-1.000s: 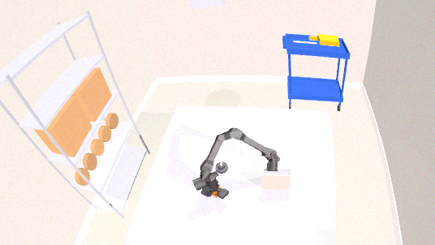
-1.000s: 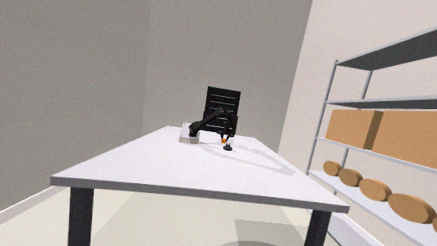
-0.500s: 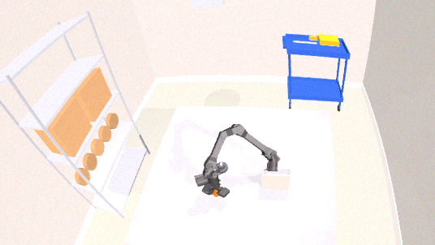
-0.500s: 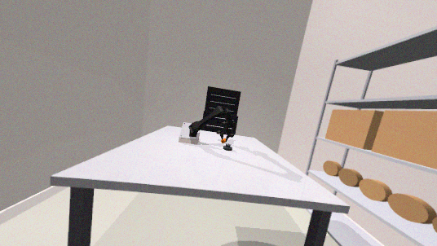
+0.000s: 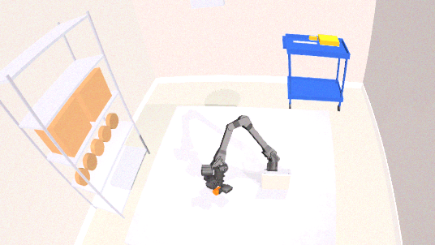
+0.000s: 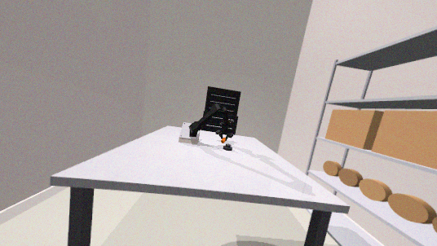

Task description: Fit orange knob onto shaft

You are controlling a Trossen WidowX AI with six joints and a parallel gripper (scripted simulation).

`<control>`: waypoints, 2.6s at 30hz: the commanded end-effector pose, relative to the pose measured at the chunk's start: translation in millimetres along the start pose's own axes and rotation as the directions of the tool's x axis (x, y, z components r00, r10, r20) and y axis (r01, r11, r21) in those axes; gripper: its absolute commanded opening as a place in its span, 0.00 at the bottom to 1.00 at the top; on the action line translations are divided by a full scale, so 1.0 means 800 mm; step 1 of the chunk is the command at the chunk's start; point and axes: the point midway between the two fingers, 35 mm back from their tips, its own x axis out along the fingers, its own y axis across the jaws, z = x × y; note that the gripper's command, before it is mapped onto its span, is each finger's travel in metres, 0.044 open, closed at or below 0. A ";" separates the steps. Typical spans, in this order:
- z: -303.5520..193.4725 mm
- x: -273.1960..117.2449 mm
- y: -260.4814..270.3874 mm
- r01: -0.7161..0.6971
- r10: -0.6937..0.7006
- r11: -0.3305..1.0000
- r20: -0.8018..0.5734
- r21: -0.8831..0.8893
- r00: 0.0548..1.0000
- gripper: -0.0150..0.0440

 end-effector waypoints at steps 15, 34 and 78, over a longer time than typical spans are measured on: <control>-0.020 -0.015 0.000 -0.002 0.002 1.000 0.299 -0.001 0.954 0.56; -0.046 -0.021 0.000 -0.001 0.003 1.000 0.583 -0.003 0.813 0.56; -0.072 -0.022 0.001 -0.002 0.005 1.000 0.796 -0.005 0.605 0.69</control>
